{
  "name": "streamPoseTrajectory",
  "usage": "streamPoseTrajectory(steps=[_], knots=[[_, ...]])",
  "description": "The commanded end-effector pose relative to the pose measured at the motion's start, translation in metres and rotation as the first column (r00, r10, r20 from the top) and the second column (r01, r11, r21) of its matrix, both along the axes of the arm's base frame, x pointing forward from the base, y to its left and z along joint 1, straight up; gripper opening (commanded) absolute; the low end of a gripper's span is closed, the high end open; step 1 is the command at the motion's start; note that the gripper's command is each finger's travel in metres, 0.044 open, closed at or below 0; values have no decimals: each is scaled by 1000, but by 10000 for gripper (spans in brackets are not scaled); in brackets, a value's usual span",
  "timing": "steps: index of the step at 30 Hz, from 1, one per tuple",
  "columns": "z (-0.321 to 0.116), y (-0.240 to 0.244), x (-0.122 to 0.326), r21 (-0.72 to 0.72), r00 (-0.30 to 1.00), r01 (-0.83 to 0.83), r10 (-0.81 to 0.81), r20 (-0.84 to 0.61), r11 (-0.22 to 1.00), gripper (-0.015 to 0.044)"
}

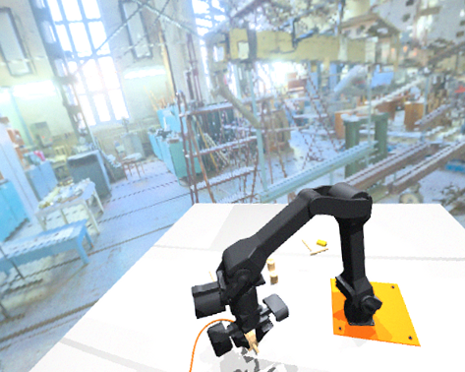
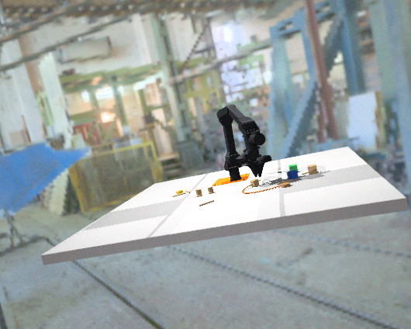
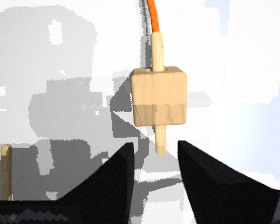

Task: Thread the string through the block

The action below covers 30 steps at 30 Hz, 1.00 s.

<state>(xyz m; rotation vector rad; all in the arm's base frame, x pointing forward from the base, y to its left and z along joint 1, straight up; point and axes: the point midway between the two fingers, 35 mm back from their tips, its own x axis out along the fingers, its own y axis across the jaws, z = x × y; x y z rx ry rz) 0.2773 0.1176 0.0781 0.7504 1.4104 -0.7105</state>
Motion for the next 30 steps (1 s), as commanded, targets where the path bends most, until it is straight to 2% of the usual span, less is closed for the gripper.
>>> streamPoseTrajectory(steps=[1,19,24,30], knots=[[-8,0,-2,3,1000,1,-1,-10,1000,122],[-27,0,-3,3,1000,1,-1,-10,1000,122],[-26,-1,-2,-2,1000,1,-1,-6,1000,0],[-26,-1,-2,-2,1000,1,-1,-6,1000,0]])
